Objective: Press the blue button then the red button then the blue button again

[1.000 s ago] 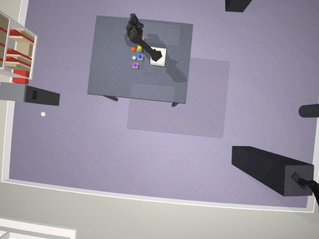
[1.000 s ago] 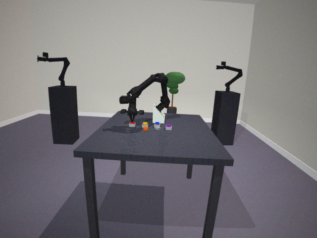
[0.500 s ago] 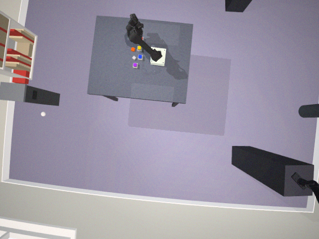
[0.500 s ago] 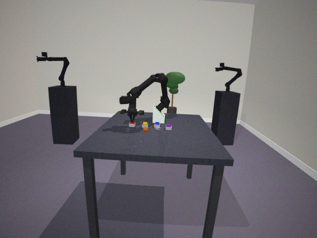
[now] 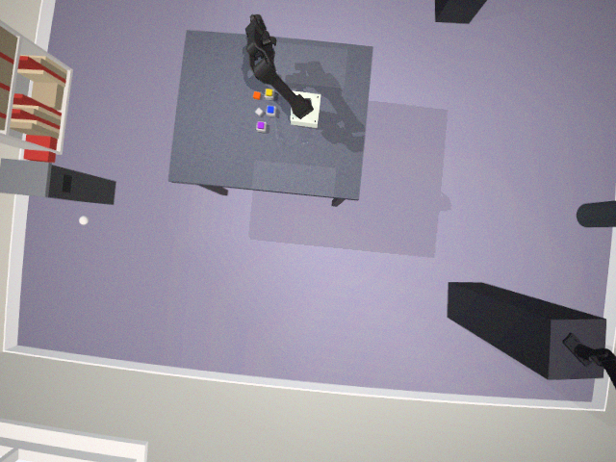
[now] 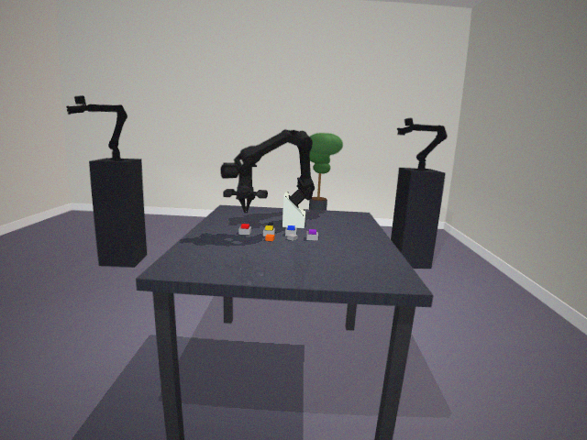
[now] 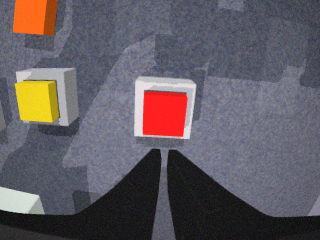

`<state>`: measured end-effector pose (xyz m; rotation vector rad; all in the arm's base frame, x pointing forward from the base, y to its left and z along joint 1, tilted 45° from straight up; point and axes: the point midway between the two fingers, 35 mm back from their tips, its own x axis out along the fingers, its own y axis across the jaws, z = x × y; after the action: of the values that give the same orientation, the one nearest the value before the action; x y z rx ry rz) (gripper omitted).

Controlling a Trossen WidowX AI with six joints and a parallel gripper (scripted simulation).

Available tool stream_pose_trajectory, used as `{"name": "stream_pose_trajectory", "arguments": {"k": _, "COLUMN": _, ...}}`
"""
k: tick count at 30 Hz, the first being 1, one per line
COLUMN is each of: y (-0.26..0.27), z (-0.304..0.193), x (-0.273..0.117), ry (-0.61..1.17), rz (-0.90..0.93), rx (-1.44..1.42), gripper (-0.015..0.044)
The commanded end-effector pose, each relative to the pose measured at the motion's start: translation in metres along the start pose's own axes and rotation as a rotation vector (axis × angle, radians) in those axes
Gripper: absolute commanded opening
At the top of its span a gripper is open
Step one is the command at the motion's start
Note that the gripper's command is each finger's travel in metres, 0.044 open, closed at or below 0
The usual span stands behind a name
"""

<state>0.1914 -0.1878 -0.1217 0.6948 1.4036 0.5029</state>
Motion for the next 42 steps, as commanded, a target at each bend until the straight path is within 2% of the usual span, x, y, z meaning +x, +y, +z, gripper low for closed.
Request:
{"name": "stream_pose_trajectory", "arguments": {"k": 1, "y": -0.001, "z": 0.001, "x": -0.032, "ry": -0.009, "rz": -0.016, "rx": -0.009, "gripper": 0.0020}}
{"name": "stream_pose_trajectory", "arguments": {"k": 6, "y": 0.008, "z": 0.003, "x": -0.034, "ry": -0.008, "rz": -0.017, "rx": -0.008, "gripper": 0.0020}}
{"name": "stream_pose_trajectory", "arguments": {"k": 14, "y": 0.113, "z": 0.009, "x": -0.043, "ry": -0.008, "rz": -0.023, "rx": -0.004, "gripper": 0.0020}}
{"name": "stream_pose_trajectory", "arguments": {"k": 22, "y": 0.202, "z": -0.014, "x": -0.029, "ry": -0.006, "rz": -0.004, "rx": -0.006, "gripper": 0.0020}}
{"name": "stream_pose_trajectory", "arguments": {"k": 28, "y": 0.204, "z": -0.014, "x": -0.026, "ry": -0.006, "rz": -0.003, "rx": -0.006, "gripper": 0.0020}}
{"name": "stream_pose_trajectory", "arguments": {"k": 33, "y": 0.204, "z": -0.014, "x": 0.031, "ry": -0.007, "rz": -0.001, "rx": -0.006, "gripper": 0.0020}}
{"name": "stream_pose_trajectory", "arguments": {"k": 42, "y": 0.204, "z": -0.014, "x": 0.039, "ry": -0.007, "rz": -0.001, "rx": -0.006, "gripper": 0.0020}}
